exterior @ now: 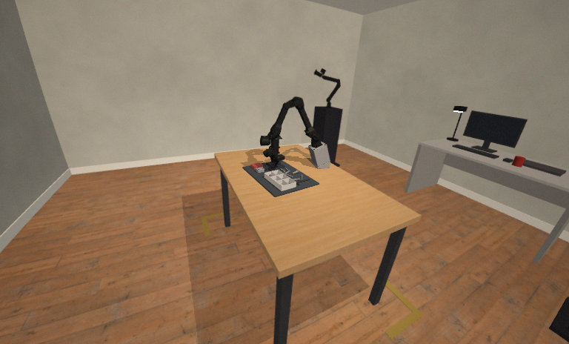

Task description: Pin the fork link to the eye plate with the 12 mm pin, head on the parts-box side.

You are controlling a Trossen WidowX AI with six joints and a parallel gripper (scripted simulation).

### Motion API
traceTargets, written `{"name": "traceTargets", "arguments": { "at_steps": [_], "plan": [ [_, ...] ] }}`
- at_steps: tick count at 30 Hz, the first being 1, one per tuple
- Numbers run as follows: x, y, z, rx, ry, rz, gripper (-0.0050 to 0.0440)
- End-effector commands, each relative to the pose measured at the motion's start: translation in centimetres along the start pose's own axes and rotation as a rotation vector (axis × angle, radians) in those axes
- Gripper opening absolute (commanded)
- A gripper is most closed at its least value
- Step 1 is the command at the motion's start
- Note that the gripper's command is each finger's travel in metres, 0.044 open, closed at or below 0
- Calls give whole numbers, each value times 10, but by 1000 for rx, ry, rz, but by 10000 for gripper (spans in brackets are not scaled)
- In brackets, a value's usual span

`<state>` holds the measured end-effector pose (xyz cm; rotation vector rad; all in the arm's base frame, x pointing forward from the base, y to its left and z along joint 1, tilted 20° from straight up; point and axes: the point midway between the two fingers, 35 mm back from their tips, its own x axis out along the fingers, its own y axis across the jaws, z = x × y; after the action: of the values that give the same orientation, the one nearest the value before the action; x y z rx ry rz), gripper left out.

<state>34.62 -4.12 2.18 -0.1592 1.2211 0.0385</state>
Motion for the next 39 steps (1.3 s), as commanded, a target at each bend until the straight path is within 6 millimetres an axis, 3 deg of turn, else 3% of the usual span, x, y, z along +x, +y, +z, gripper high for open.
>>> {"name": "traceTargets", "arguments": {
  "at_steps": [1,39],
  "plan": [
    [-1,-2,4,-4,-14,-7,-50],
    [1,-2,4,-4,-17,-8,-50]
  ]
}}
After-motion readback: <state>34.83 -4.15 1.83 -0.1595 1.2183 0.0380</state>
